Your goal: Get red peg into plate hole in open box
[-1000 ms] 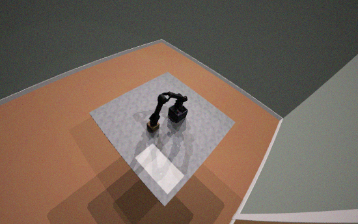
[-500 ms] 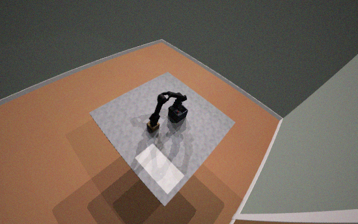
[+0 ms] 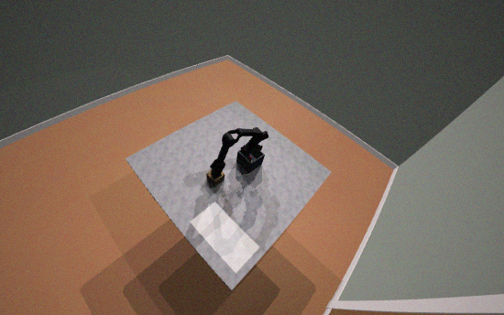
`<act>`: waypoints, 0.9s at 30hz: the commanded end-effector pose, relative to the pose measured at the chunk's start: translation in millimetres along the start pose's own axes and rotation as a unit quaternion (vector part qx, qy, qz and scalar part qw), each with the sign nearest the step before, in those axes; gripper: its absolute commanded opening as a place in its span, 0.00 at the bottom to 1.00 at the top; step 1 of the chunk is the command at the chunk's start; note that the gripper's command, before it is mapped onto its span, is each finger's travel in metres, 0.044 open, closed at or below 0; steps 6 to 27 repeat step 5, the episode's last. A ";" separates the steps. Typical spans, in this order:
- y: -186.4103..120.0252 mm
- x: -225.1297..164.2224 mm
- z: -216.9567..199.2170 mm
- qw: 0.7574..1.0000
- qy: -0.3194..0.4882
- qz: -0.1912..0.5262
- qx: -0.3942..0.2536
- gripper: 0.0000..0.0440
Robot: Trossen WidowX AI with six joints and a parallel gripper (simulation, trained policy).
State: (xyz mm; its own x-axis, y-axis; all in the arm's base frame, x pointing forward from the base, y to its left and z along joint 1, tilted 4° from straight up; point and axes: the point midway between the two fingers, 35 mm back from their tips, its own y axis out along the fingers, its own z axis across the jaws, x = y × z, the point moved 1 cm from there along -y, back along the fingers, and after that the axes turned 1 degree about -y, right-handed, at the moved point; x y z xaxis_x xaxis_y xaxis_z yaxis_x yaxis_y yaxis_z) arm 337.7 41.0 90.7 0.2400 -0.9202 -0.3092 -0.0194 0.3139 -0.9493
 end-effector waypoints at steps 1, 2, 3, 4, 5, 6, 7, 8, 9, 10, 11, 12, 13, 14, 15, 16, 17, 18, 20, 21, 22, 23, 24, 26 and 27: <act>-10.9 -0.7 5.6 1.000 -0.002 0.012 0.015 0.05; -14.0 -0.7 7.3 1.000 -0.003 0.016 0.019 0.05; -16.9 -0.6 8.9 1.000 -0.004 0.020 0.023 0.07; -20.0 -0.7 10.4 0.999 -0.005 0.024 0.027 0.07; -23.4 -0.7 12.2 0.999 -0.006 0.028 0.031 0.06; -23.4 -0.7 12.2 0.999 -0.006 0.028 0.031 0.06; -23.4 -0.7 12.2 0.999 -0.006 0.028 0.031 0.06; -23.4 -0.7 12.2 0.999 -0.006 0.028 0.031 0.06; -23.4 -0.7 12.2 0.999 -0.006 0.028 0.031 0.06; -23.4 -0.7 12.2 0.999 -0.006 0.028 0.031 0.06; -23.4 -0.7 12.2 0.999 -0.006 0.028 0.031 0.06; -23.4 -0.7 12.2 0.999 -0.006 0.028 0.031 0.06; -23.4 -0.7 12.2 0.999 -0.006 0.028 0.031 0.06; -23.4 -0.7 12.2 0.999 -0.006 0.028 0.031 0.06; -23.4 -0.7 12.2 0.999 -0.006 0.028 0.031 0.06; -23.4 -0.7 12.2 0.999 -0.006 0.028 0.031 0.06; -23.4 -0.7 12.2 0.999 -0.006 0.028 0.031 0.06; -23.4 -0.7 12.2 0.999 -0.006 0.028 0.031 0.06; -23.4 -0.7 12.2 0.999 -0.006 0.028 0.031 0.06; -23.4 -0.7 12.2 0.999 -0.006 0.028 0.031 0.06; -23.4 -0.7 12.2 0.999 -0.006 0.028 0.031 0.06; -23.4 -0.7 12.2 0.999 -0.006 0.028 0.031 0.06; -23.4 -0.7 12.2 0.999 -0.006 0.028 0.031 0.06; -23.4 -0.7 12.2 0.999 -0.006 0.028 0.031 0.06; -23.4 -0.7 12.2 0.999 -0.006 0.028 0.031 0.06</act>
